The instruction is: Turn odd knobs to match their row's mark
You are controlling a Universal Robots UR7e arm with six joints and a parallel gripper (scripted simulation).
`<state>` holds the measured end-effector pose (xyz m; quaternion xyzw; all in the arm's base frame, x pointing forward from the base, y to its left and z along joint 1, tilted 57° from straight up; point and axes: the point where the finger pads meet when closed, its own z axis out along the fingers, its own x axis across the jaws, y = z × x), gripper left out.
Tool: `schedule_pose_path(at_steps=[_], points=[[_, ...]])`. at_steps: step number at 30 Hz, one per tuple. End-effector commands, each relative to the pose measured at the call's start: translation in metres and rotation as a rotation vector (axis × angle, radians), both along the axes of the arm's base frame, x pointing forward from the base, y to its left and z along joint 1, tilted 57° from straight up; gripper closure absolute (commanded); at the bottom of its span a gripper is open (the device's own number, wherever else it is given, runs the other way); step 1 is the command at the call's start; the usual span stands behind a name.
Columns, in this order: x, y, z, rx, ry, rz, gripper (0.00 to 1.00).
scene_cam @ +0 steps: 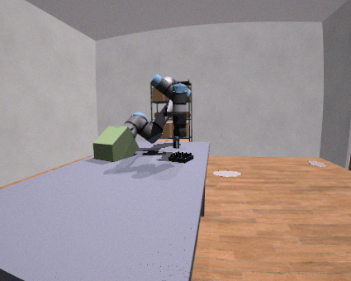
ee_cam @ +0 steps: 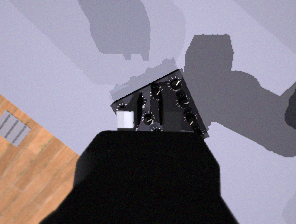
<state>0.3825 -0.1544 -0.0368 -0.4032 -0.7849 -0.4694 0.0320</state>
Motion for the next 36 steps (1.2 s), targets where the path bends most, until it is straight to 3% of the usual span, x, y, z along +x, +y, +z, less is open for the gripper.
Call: schedule_pose_path(at_steps=[1,3,18,20,36], points=[[0.002,-0.002,0.001,-0.045,-0.122,0.087,0.54],[0.002,-0.002,0.001,-0.045,-0.122,0.087,0.54],[0.011,-0.004,0.009,-0.208,-0.499,0.360,0.54],[0.011,-0.004,0.009,-0.208,-0.499,0.360,0.54],[0.020,-0.003,0.022,-0.370,-0.875,0.633,0.54]])
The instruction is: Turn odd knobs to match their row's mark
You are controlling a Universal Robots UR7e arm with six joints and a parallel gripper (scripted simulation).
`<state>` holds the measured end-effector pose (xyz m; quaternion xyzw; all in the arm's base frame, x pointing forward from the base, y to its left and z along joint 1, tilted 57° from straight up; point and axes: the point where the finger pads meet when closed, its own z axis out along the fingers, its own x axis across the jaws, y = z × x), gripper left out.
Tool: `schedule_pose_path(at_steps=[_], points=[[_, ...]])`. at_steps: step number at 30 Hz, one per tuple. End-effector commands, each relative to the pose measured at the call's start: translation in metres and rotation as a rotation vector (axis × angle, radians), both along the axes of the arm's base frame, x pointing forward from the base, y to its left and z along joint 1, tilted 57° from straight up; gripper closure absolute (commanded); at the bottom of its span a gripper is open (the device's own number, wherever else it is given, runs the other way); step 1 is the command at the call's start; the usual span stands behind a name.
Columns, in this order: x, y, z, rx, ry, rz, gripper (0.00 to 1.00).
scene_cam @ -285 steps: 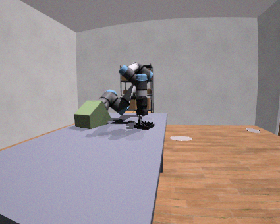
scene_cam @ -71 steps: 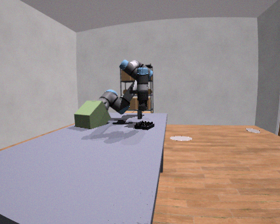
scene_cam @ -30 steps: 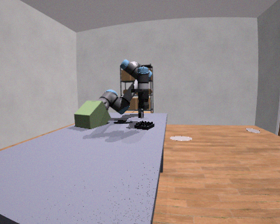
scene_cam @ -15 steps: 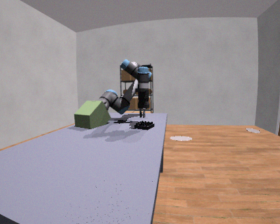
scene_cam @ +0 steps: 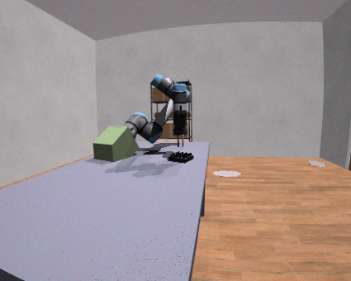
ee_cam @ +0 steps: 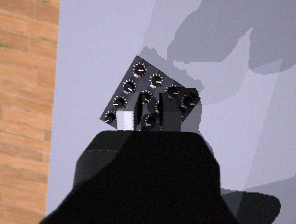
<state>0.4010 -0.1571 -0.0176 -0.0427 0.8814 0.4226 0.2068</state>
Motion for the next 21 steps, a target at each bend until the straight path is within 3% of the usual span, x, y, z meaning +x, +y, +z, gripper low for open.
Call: schedule_pose_path(at_steps=[1,16,21], points=[[0.002,0.000,0.002,-0.025,-0.075,0.053,0.54],[0.009,0.005,0.019,-0.184,-0.444,0.320,0.54],[0.010,0.006,0.021,-0.210,-0.504,0.364,0.54]])
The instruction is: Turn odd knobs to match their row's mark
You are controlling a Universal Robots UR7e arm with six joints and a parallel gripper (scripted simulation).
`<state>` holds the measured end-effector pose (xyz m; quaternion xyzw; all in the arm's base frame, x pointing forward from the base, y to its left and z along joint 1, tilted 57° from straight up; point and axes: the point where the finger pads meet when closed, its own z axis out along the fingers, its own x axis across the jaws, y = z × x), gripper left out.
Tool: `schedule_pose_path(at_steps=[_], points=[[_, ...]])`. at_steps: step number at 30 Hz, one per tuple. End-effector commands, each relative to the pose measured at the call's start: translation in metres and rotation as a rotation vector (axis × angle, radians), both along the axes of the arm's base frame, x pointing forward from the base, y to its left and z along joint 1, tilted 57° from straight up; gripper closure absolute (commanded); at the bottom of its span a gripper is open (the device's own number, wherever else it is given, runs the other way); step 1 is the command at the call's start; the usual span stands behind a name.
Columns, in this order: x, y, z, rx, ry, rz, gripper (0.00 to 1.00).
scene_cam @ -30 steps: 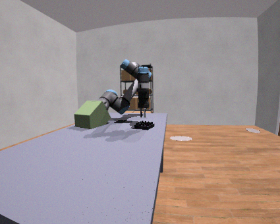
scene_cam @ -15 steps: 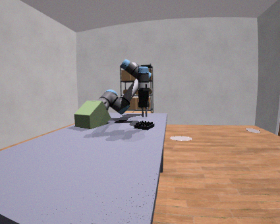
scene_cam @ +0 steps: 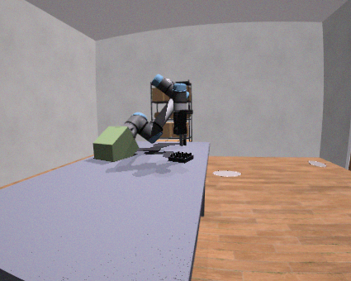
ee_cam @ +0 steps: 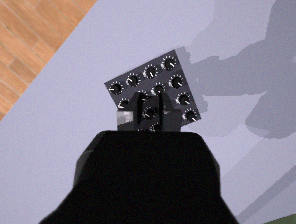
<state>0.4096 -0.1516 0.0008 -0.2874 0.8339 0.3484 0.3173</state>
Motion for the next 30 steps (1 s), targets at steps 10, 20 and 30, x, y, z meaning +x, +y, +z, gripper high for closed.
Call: schedule_pose_path(at_steps=[10,20,30], points=[[0.003,0.004,0.010,-0.088,-0.217,0.156,0.54],[0.003,0.005,0.013,-0.115,-0.280,0.201,0.54],[0.003,0.006,0.015,-0.125,-0.303,0.218,0.54]])
